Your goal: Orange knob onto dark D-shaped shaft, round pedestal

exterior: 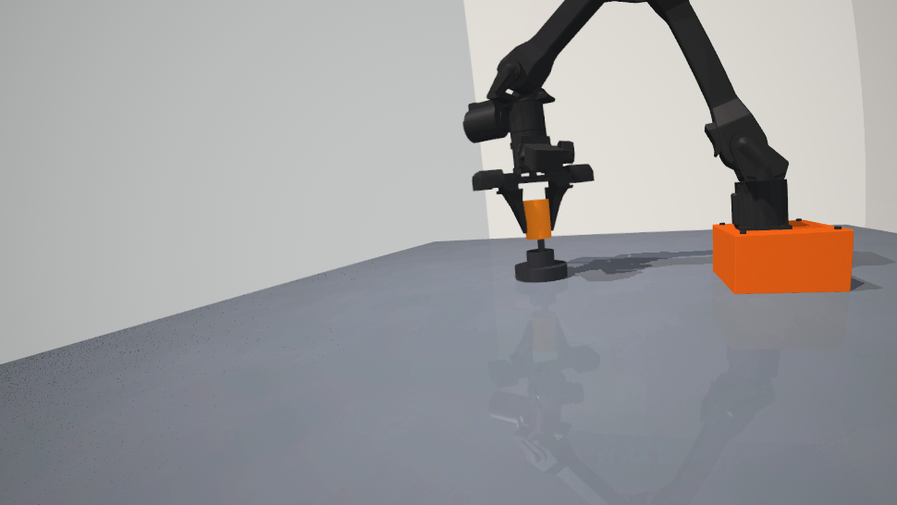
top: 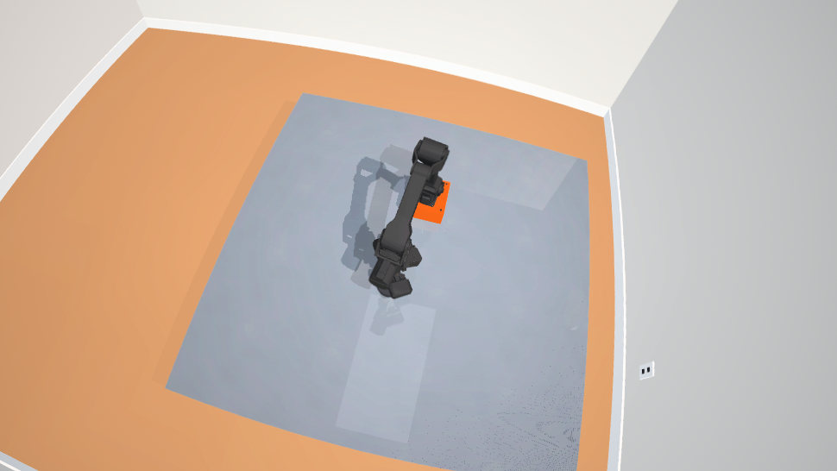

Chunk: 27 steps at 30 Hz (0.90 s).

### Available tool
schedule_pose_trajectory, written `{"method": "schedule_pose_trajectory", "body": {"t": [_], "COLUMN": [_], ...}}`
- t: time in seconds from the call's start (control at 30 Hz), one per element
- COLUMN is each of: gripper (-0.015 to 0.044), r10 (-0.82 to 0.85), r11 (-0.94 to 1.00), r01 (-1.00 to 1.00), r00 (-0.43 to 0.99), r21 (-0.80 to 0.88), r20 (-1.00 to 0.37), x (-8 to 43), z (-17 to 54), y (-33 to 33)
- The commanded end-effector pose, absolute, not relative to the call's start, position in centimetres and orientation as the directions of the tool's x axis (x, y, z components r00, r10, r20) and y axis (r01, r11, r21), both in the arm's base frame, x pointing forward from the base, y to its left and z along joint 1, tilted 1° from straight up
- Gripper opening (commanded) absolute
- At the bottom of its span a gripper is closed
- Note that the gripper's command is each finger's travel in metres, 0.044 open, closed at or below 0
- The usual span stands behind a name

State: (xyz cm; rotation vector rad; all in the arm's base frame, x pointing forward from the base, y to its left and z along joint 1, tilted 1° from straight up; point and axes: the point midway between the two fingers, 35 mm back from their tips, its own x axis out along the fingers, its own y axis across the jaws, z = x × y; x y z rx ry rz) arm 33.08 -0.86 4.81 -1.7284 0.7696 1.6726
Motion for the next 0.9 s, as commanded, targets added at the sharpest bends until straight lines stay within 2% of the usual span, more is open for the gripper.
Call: {"method": "schedule_pose_trajectory", "body": {"t": [0.0,0.1,0.87], "gripper": [0.0,0.0,0.0], "r10": [0.005,0.005,0.005], "r11": [-0.716,-0.773,-0.773], "r01": [-0.697,-0.634,-0.634], "r00": [0.039,0.039,0.039], "r21": [-0.03,-0.028,-0.028], "r20": [-0.999,-0.999,-0.999], "x": [33.19,33.19,33.13], "z": [5.08,5.0,4.53], "y": [-0.84,-0.82,-0.85]}}
